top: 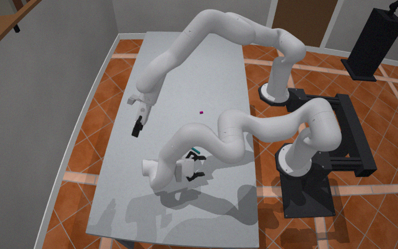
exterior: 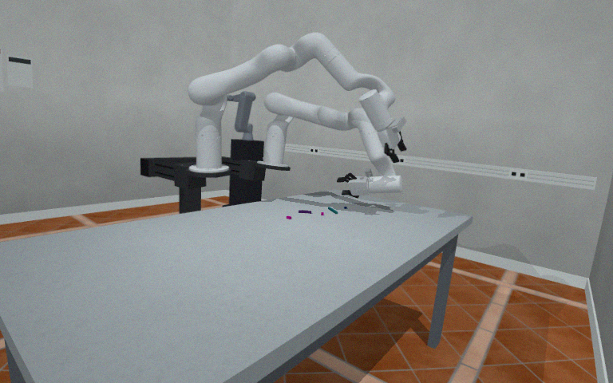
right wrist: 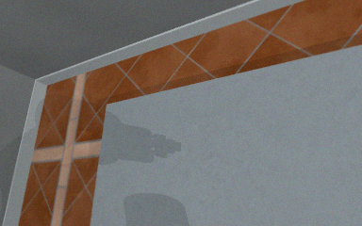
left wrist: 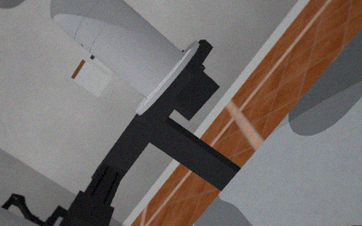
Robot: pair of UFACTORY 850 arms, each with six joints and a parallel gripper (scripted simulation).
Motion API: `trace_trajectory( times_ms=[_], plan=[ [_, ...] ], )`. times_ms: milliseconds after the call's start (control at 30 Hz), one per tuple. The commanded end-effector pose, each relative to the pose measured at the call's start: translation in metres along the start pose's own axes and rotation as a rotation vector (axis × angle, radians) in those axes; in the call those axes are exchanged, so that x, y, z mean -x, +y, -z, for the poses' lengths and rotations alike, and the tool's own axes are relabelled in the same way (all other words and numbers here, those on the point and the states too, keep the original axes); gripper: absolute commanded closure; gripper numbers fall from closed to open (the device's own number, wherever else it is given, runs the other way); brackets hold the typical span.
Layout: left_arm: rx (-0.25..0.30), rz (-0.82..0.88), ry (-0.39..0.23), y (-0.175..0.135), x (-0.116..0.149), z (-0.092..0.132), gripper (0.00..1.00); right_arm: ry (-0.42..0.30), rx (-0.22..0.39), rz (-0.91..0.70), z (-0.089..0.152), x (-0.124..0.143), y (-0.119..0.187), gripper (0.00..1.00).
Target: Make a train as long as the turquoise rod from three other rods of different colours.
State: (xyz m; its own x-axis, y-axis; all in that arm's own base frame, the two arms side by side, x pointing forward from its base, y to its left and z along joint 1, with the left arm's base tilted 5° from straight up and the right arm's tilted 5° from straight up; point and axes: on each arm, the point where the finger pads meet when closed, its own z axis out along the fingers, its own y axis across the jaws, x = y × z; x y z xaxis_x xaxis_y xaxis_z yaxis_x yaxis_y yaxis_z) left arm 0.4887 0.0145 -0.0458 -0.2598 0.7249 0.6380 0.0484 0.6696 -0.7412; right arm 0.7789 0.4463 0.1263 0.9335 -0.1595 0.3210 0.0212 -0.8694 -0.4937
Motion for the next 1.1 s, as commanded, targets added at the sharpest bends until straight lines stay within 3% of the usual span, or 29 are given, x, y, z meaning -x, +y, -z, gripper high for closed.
trace_trajectory(
  times_ms=[0,600,700,800,1067],
  plan=[
    [0.002,0.0,-0.001,-0.001,0.0,0.001,0.0,0.002,-0.002,0.001,0.001,-0.001,-0.001,0.0],
    [0.002,0.0,-0.002,-0.001,0.0,0.001,0.0,0.001,0.001,0.001,0.001,0.0,-0.001,0.0],
    [0.002,-0.004,-0.005,-0.001,-0.002,0.002,0.0,-0.017,0.028,-0.002,0.004,0.011,0.008,0.0],
    [0.003,-0.014,-0.014,0.0,-0.006,0.005,0.0,-0.059,0.096,-0.007,0.012,0.04,0.031,0.0],
    [0.012,-0.076,-0.076,0.001,-0.035,0.023,0.0,-0.093,0.154,-0.009,0.022,0.066,0.051,0.0]
  ],
)
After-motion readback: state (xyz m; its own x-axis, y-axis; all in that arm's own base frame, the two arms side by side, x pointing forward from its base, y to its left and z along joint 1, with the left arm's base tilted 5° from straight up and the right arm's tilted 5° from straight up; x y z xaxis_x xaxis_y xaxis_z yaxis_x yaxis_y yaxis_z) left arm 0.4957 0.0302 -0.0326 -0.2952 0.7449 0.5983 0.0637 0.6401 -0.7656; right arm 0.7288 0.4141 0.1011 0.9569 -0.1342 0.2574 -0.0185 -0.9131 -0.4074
